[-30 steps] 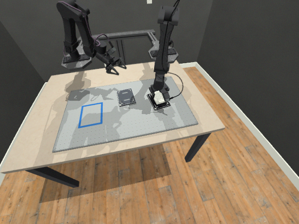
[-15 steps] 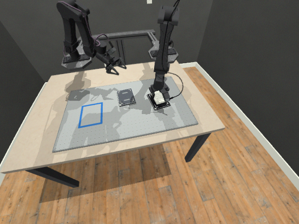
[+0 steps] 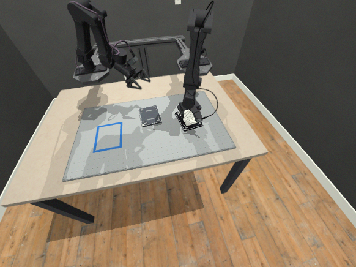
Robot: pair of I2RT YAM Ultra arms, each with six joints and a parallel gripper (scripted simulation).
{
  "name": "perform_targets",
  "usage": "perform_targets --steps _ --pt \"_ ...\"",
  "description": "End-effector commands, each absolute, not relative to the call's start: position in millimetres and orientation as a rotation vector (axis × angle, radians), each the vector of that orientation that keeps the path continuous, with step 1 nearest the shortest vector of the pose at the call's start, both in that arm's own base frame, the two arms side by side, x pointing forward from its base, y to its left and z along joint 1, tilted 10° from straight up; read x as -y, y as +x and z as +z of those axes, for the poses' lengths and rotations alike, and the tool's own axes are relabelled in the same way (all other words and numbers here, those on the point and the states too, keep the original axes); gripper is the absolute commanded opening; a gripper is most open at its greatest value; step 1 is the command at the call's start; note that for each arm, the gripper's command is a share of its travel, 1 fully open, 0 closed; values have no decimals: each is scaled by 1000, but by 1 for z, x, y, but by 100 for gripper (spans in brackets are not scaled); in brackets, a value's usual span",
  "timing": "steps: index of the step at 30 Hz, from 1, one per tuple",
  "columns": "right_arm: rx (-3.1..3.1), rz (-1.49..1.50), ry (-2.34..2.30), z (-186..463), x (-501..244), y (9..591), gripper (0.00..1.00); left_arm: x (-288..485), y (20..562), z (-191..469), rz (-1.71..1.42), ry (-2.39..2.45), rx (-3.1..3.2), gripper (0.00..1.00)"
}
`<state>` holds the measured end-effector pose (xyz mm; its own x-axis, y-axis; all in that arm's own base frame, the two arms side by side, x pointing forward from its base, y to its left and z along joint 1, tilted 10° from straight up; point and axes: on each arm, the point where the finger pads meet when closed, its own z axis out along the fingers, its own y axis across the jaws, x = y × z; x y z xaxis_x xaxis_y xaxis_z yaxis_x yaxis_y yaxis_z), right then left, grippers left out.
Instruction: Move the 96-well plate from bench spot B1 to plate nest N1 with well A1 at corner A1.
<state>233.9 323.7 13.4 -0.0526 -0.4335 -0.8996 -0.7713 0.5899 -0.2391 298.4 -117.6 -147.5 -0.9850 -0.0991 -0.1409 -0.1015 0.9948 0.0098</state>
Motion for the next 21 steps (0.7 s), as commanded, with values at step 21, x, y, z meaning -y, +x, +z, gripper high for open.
perform_targets --steps 21 --pt "-1694 364 -1026 8 -319 231 100 117 292 -136 30 -139 -3006 80"
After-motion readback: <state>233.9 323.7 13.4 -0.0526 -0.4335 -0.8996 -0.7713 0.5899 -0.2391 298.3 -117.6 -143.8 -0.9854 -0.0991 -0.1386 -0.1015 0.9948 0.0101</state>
